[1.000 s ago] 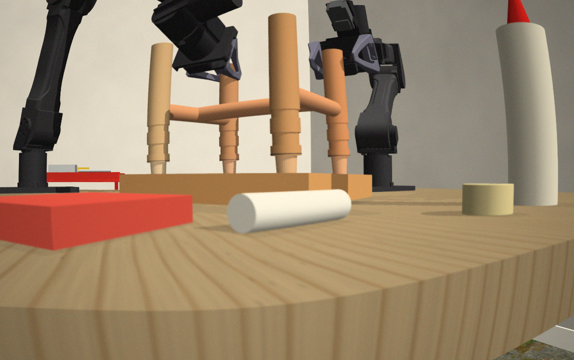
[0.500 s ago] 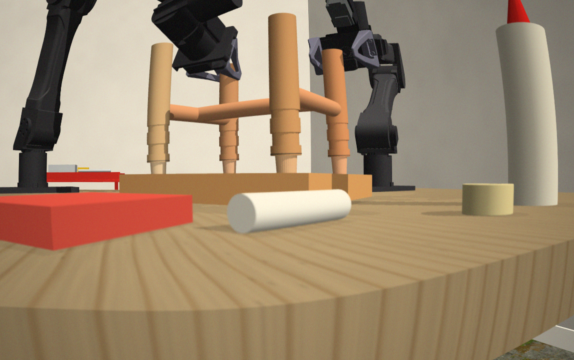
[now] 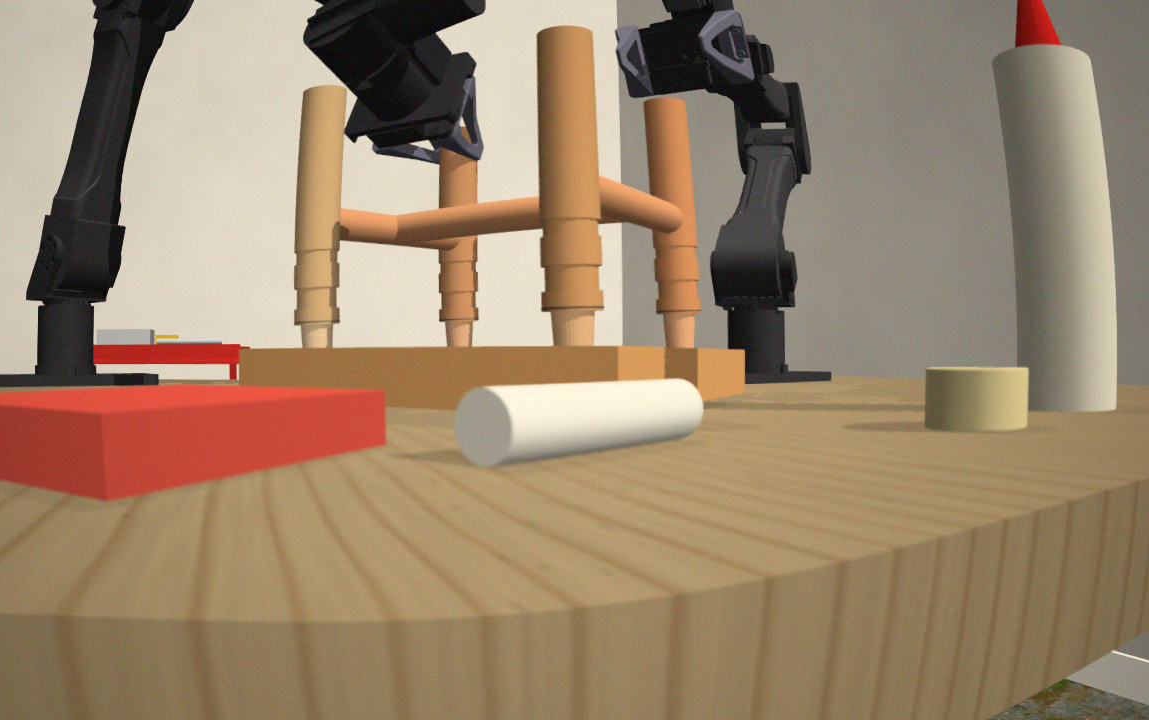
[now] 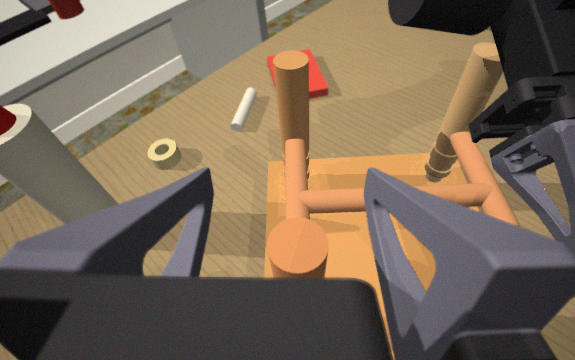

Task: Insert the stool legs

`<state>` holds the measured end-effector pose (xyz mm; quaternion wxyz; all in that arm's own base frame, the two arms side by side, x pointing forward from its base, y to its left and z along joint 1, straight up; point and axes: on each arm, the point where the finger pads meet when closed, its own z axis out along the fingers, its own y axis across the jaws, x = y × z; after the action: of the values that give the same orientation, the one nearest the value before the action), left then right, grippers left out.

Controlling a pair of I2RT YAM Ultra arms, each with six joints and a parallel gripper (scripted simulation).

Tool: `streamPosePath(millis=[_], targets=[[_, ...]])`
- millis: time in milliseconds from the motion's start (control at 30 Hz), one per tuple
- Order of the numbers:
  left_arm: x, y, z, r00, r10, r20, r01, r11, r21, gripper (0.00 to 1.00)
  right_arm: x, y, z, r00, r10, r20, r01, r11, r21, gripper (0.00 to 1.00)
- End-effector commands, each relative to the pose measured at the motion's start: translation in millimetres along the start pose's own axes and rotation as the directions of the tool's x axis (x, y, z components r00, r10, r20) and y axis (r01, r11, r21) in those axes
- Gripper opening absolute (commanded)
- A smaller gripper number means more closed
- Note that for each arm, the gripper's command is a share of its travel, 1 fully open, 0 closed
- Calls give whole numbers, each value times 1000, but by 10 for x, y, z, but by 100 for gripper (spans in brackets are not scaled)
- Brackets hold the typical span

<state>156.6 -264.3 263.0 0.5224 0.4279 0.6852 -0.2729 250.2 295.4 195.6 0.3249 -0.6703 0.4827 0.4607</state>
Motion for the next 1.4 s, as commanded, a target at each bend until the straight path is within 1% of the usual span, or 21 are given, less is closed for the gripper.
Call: streamPosePath(millis=[0,67,100,167,200,233,333,367,933,967,1133,1167,1200,1300,1367], targets=[[85,5,-18,1000,4,-10,-4,1000,-6,69,-111,-45,-53,999,-34,31,34,999,21,28],[-10,12,-55,1000,4,6,-4,1000,-7,69,-111,-45,-53,999,-34,31,34,999,21,28],[-104,20,-76,1000,4,31,-4,1000,-9,69,-111,-45,-53,999,-34,31,34,999,21,28],[-104,20,-76,1000,4,31,-4,1000,-9,69,-111,-45,-53,999,-34,31,34,999,21,28],[-36,9,-31,1000,3,9,-3,1000,-4,69,-111,-45,-53,999,-34,31,34,999,21,28],[-138,22,-85,999,4,38,-3,1000,-10,69,-111,-45,-53,999,-34,31,34,999,21,28],[-141,23,-85,999,4,39,-3,1000,-10,69,-111,-45,-53,999,-34,31,34,999,21,28],[-137,22,-85,999,4,37,-3,1000,-10,69,-111,-45,-53,999,-34,31,34,999,21,69],[-137,22,-85,999,4,37,-3,1000,-10,69,-107,-32,-53,999,-25,30,24,1000,17,69],[-137,22,-85,999,4,37,-3,1000,-10,69,-258,-25,-112,999,-37,31,36,999,21,69],[-137,22,-85,999,4,37,-3,1000,-10,69,-283,-10,-123,999,-32,30,31,999,14,69],[-137,22,-85,999,4,37,-3,1000,-10,69,-193,-54,-85,999,-16,28,16,1000,9,69],[-137,22,-85,999,4,37,-3,1000,-10,69,-169,-64,-74,1000,-11,28,11,1000,7,69],[-137,22,-85,999,4,37,-3,1000,-10,69,-165,-65,-73,1000,-10,28,10,1000,6,69],[-137,22,-85,999,4,37,-3,1000,-10,69,-320,-40,-136,998,-58,31,58,998,25,69]])
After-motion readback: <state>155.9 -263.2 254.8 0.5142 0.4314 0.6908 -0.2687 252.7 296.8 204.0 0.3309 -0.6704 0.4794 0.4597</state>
